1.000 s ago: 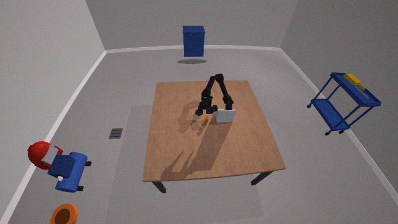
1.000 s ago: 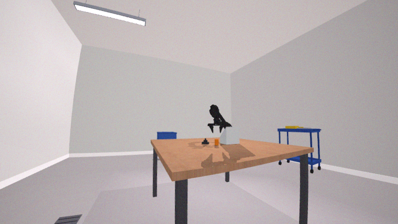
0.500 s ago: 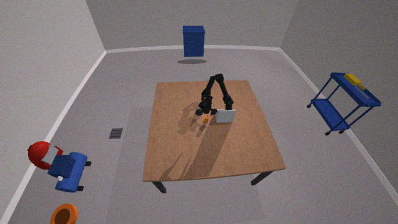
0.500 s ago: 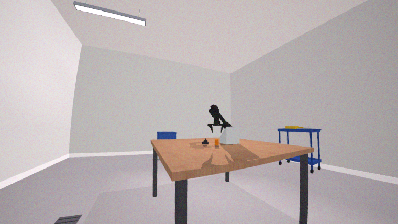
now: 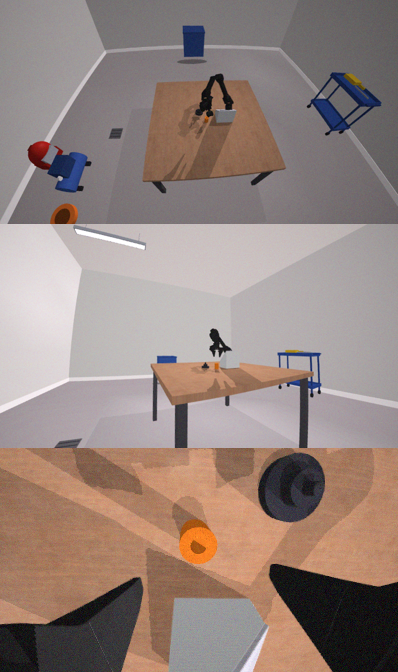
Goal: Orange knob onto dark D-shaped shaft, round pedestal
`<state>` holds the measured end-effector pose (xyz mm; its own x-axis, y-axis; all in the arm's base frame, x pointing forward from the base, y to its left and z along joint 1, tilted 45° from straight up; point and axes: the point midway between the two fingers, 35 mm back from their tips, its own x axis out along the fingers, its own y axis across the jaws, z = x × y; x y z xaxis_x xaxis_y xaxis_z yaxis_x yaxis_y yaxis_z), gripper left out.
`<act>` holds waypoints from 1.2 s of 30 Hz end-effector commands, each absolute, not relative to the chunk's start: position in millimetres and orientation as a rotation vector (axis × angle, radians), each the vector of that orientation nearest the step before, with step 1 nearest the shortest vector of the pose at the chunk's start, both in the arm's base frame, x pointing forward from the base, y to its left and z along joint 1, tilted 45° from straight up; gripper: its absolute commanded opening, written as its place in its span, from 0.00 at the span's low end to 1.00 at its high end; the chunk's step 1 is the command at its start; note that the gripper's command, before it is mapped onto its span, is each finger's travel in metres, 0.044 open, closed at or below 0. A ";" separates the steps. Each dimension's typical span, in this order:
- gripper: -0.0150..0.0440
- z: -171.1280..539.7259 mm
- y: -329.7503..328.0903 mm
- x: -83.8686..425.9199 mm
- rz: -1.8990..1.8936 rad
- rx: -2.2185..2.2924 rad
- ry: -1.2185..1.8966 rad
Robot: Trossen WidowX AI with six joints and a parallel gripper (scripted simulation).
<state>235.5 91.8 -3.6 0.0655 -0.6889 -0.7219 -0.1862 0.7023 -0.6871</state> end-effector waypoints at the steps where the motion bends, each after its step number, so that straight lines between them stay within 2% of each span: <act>1: 1.00 -3.2 91.2 235.4 -0.548 -0.643 1.436; 36: 1.00 -53.1 47.3 242.7 -0.547 -0.644 1.435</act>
<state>243.7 52.9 -47.4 0.0734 -0.6862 -0.7237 -0.0282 0.7239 -0.6893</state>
